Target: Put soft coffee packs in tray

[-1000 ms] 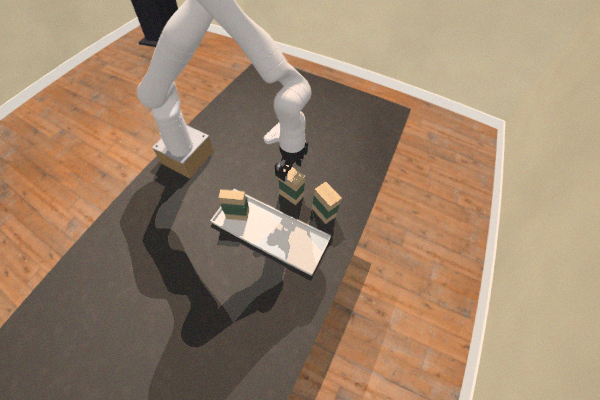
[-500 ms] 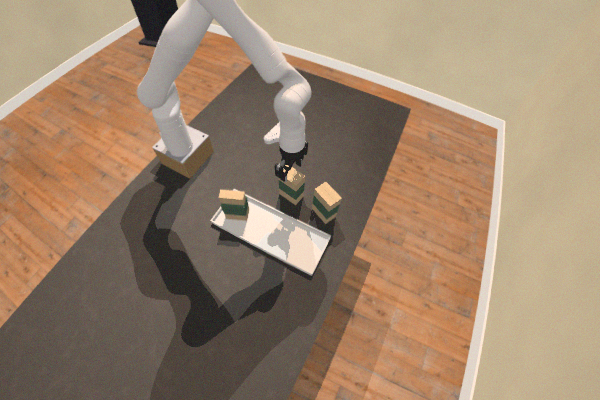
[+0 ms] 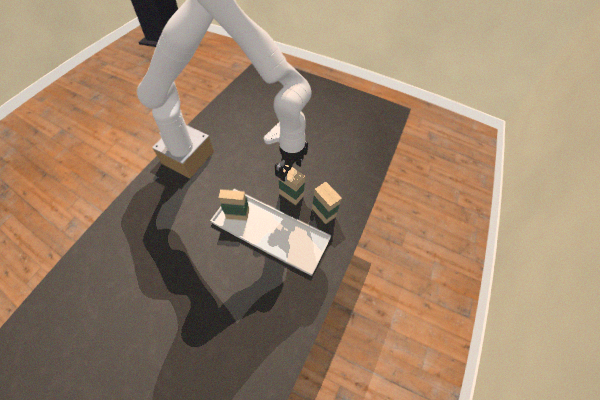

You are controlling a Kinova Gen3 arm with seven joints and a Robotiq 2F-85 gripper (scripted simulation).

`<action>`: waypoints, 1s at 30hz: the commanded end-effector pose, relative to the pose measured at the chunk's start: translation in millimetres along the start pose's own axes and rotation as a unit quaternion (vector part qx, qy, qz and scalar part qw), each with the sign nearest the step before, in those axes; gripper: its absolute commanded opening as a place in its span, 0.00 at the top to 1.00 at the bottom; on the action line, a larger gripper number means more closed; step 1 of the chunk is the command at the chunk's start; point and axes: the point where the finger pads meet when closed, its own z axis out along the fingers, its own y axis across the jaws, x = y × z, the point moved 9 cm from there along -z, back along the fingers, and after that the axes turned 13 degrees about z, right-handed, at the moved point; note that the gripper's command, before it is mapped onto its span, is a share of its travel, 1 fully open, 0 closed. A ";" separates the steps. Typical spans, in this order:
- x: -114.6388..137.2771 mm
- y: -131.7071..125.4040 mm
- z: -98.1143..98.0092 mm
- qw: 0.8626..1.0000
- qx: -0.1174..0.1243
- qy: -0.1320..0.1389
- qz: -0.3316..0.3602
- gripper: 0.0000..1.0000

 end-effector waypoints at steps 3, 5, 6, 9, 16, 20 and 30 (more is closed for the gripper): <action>-0.6 0.4 -0.7 1.000 -0.001 -0.001 0.000 0.17; -0.7 0.4 -0.7 1.000 -0.001 -0.001 0.000 0.17; -0.7 0.5 -0.7 1.000 -0.001 -0.001 0.000 0.17; -0.8 0.5 -0.7 1.000 -0.001 -0.001 0.000 0.17; -0.8 0.5 -0.6 1.000 -0.001 -0.001 0.000 0.17; -0.8 0.5 0.6 1.000 -0.001 -0.001 0.000 0.17; -0.8 0.5 16.0 1.000 -0.001 -0.001 0.000 0.17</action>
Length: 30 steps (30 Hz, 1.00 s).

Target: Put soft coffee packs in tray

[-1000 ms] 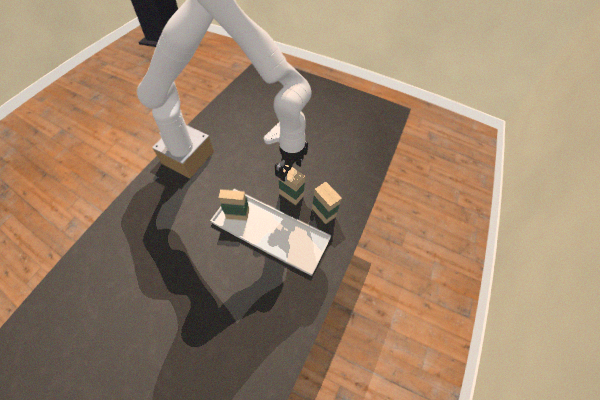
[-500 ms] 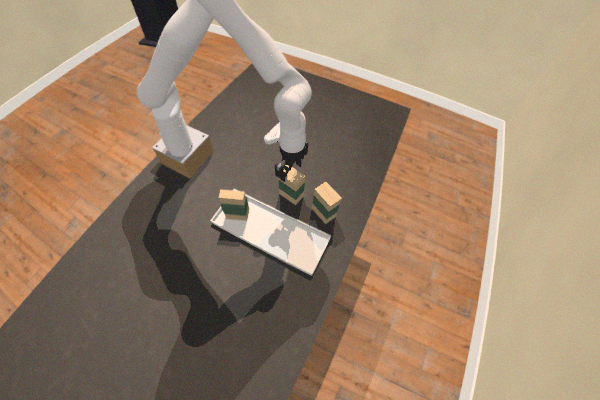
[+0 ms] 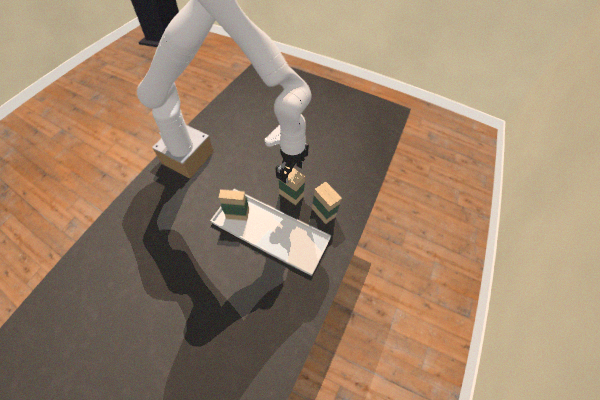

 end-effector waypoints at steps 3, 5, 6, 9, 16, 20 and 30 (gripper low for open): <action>0.7 -1.4 13.0 1.000 0.002 0.003 0.001 0.17; 0.7 -1.4 17.5 1.000 0.002 0.003 0.001 0.17; 0.7 -1.4 19.6 1.000 0.002 0.003 0.001 0.17; 0.7 -1.5 21.4 1.000 0.002 0.003 0.001 0.17; 0.8 -1.5 27.8 1.000 0.002 0.003 0.001 0.17; 0.8 -1.5 27.9 1.000 0.002 0.003 0.001 0.17; 0.8 -1.5 27.9 1.000 0.002 0.003 0.001 0.17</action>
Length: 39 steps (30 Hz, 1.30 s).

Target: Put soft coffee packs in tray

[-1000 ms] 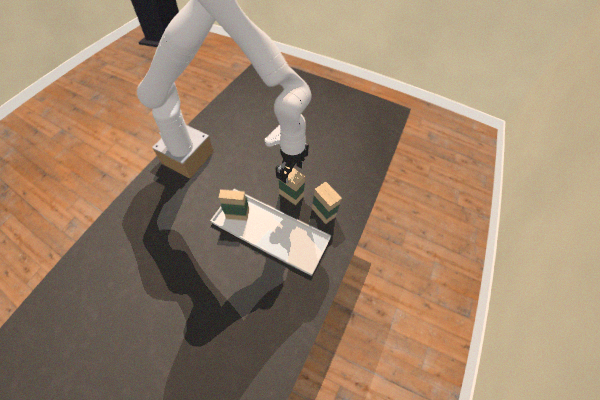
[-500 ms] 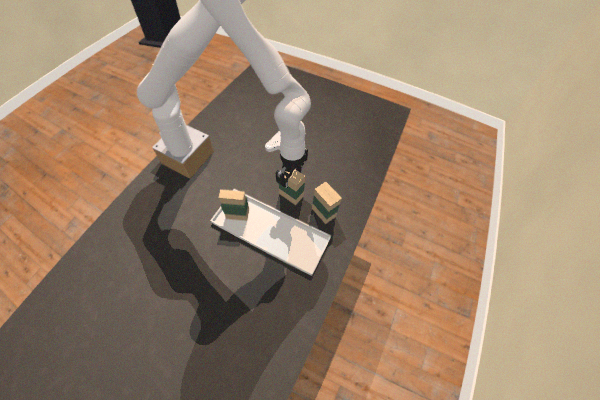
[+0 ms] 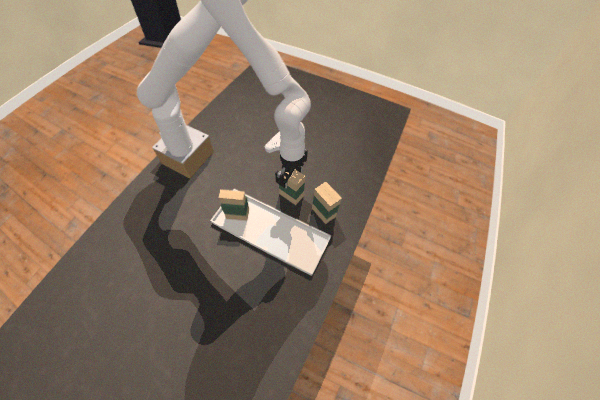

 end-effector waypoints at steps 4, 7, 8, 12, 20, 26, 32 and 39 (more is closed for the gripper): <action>-0.4 0.2 -0.7 1.000 -0.001 -0.001 0.000 0.17; -0.4 0.2 -0.7 1.000 -0.001 -0.001 0.000 0.17; -0.4 0.2 -0.7 1.000 -0.001 -0.001 0.000 0.17; -0.4 0.2 -0.7 1.000 -0.001 -0.001 0.000 0.17; -0.4 0.2 -0.7 1.000 -0.001 -0.001 0.000 0.17; -0.4 0.2 -0.7 1.000 -0.001 -0.001 0.000 0.75; -0.4 0.2 -0.7 1.000 -0.001 -0.001 0.000 0.75; -0.4 0.2 -0.7 1.000 -0.001 -0.001 0.000 0.75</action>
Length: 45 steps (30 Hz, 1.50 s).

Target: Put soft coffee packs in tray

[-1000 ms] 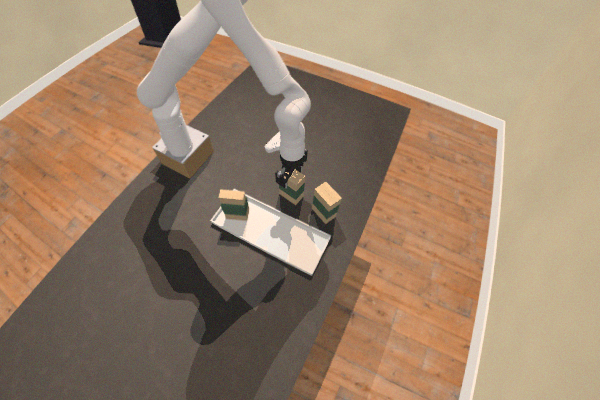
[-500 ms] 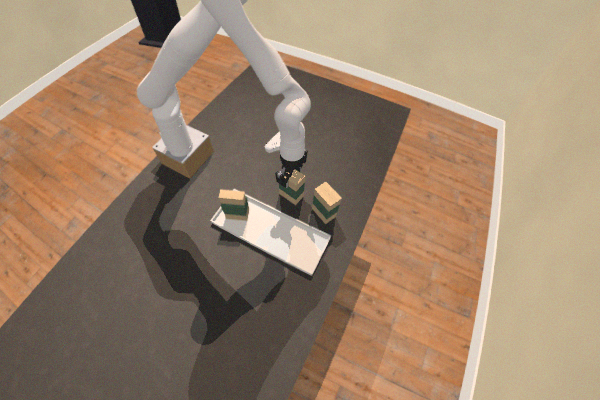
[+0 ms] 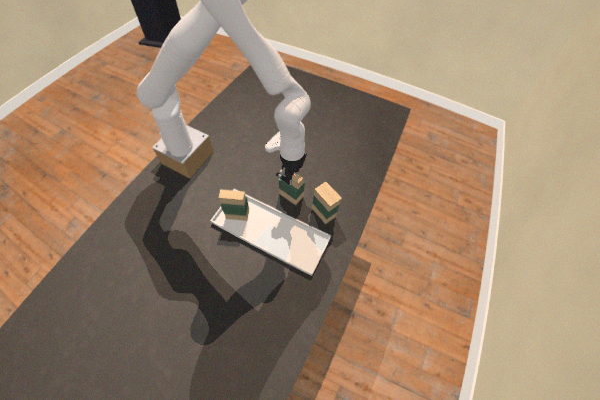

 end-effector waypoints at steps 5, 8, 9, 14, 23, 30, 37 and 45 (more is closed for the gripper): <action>-0.2 0.1 0.4 1.000 0.000 0.000 0.000 0.75; -0.2 0.1 0.4 1.000 0.000 0.000 0.000 0.75; -0.2 0.1 0.4 1.000 0.000 0.000 0.000 0.75; -0.2 0.1 0.4 1.000 0.000 0.000 0.000 0.75; -0.2 0.1 0.4 1.000 0.000 0.000 0.000 0.75; -0.2 0.1 0.4 1.000 0.000 0.000 0.000 0.75; -0.2 0.1 -0.2 1.000 0.000 0.000 0.000 0.75; -0.2 0.1 -10.5 1.000 0.000 0.000 0.000 0.75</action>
